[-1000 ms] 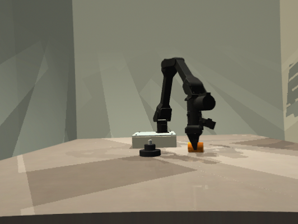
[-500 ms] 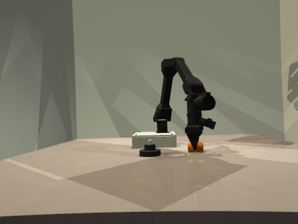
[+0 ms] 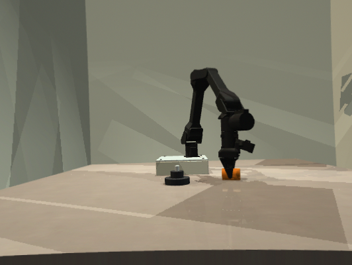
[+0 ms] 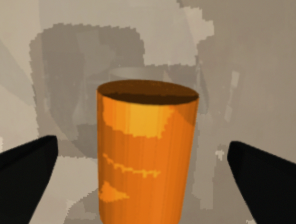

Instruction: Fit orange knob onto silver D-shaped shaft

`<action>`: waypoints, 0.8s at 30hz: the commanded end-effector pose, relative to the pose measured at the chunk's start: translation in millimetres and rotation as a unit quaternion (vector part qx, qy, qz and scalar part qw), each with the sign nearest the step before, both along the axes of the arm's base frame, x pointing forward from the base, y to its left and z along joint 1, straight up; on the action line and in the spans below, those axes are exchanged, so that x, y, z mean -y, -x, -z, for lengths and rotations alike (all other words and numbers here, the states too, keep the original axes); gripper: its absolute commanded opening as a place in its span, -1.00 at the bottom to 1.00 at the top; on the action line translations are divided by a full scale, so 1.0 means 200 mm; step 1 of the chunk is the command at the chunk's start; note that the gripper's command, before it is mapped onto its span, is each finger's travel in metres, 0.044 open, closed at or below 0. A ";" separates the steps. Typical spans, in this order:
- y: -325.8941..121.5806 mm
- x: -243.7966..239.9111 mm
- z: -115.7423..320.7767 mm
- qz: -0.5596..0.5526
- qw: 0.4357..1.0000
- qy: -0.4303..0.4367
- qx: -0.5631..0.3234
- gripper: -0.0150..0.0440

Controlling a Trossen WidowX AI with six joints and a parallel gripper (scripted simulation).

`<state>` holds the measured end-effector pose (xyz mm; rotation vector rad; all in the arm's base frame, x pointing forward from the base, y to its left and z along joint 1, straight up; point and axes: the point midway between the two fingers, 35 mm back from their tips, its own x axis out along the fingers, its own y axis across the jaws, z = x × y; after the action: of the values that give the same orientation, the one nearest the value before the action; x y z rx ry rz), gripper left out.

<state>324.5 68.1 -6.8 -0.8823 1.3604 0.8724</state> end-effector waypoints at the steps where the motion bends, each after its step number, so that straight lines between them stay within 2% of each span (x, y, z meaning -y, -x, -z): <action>1: 0.00 0.00 0.00 0.000 1.000 0.000 0.000 1.00; 5: 0.00 0.00 -0.02 0.000 1.000 0.000 0.000 1.00; 8: 0.00 0.00 -0.23 0.000 1.000 0.000 0.000 1.00; 10: 0.01 0.00 -0.30 0.000 1.000 0.000 0.000 1.00; 24: -0.01 -0.06 -0.33 -0.003 1.000 0.000 0.003 1.00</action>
<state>321.5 69.6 52.3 -0.8813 1.3695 0.8778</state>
